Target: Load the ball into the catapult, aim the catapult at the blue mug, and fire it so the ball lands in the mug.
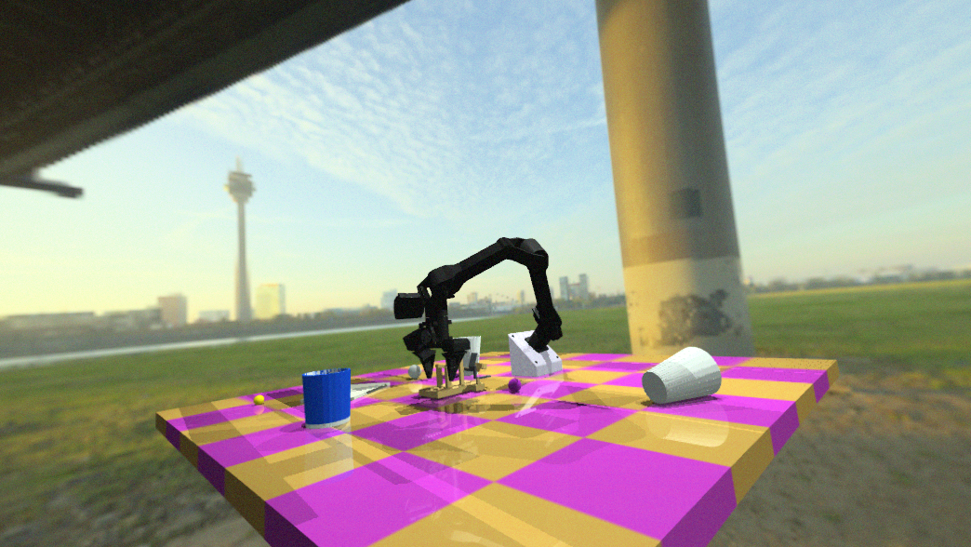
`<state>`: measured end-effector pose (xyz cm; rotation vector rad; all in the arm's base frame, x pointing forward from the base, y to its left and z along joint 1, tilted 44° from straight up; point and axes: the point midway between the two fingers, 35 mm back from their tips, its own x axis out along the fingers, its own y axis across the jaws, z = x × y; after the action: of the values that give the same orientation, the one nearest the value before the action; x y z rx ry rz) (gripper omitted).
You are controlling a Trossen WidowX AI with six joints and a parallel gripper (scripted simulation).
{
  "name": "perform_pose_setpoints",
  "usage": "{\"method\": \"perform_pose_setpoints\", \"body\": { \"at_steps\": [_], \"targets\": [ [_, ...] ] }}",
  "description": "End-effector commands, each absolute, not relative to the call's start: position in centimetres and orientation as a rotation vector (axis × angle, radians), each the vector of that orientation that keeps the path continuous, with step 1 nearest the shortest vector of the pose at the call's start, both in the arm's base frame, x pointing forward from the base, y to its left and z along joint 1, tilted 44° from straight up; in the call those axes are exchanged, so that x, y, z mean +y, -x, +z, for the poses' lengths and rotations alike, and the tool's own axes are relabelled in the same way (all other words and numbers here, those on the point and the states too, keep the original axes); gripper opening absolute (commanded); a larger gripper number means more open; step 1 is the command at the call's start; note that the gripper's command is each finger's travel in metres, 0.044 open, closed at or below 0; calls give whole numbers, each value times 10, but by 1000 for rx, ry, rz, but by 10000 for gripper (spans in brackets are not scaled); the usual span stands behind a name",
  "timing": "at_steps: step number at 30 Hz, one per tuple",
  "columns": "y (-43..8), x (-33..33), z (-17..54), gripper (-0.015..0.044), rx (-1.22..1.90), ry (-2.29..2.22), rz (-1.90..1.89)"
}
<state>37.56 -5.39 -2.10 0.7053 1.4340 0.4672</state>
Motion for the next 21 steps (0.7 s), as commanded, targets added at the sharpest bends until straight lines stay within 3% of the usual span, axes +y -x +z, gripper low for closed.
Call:
{"method": "perform_pose_setpoints", "body": {
  "at_steps": [1,4,14,21],
  "targets": [
    [-374,-48,-25,440,1442,-711,473],
    [-374,-48,-25,440,1442,-711,473],
    [-375,-51,-23,177,1436,-705,469],
    [-375,-51,-23,131,1436,-705,469]
  ]
}}
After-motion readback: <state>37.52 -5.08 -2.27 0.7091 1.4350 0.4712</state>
